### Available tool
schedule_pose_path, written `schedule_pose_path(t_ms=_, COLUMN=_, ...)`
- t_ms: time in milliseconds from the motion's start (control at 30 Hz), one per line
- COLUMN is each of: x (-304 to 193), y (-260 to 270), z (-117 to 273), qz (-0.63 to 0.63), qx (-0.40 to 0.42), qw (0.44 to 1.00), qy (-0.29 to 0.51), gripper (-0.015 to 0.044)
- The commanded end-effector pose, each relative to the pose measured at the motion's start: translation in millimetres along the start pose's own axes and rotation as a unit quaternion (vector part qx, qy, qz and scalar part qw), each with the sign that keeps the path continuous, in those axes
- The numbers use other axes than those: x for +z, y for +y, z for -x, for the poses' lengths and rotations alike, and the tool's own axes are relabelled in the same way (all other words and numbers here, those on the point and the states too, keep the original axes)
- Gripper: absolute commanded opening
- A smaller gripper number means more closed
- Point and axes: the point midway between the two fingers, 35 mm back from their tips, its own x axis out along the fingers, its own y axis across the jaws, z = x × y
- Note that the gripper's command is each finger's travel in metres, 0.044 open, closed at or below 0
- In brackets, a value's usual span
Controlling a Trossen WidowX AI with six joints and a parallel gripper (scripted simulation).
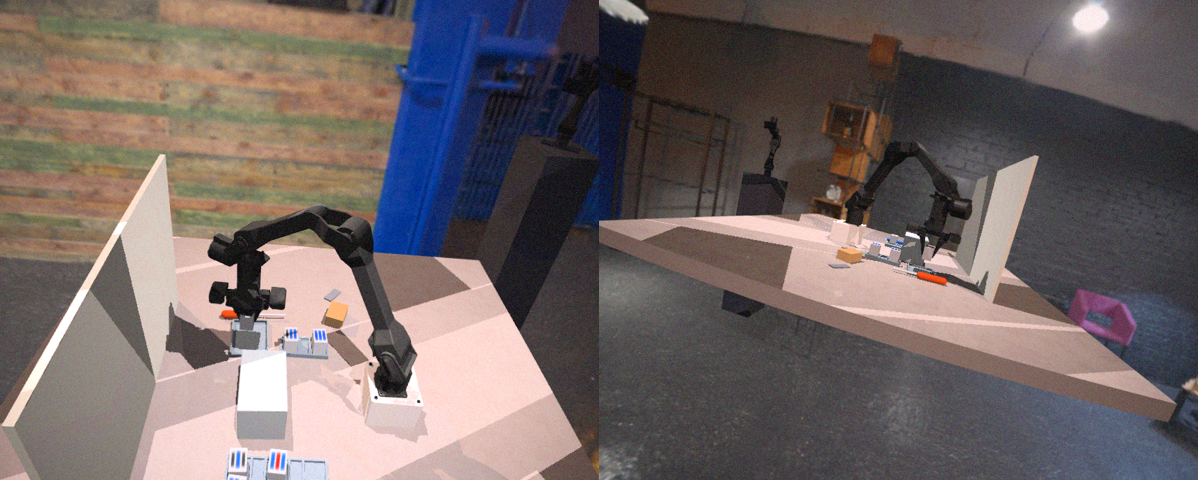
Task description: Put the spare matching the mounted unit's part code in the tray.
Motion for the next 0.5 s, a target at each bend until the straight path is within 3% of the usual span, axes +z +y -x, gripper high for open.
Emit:
schedule_pose_path(t_ms=0, x=0, y=2, z=-6, qz=0.002, qx=0.002, qw=1.000, qy=0.002, gripper=0.0000)
schedule_pose_path(t_ms=467, x=1, y=4, z=-19, qz=0.002, qx=0.003, qw=1.000, qy=0.002, gripper=0.0000)
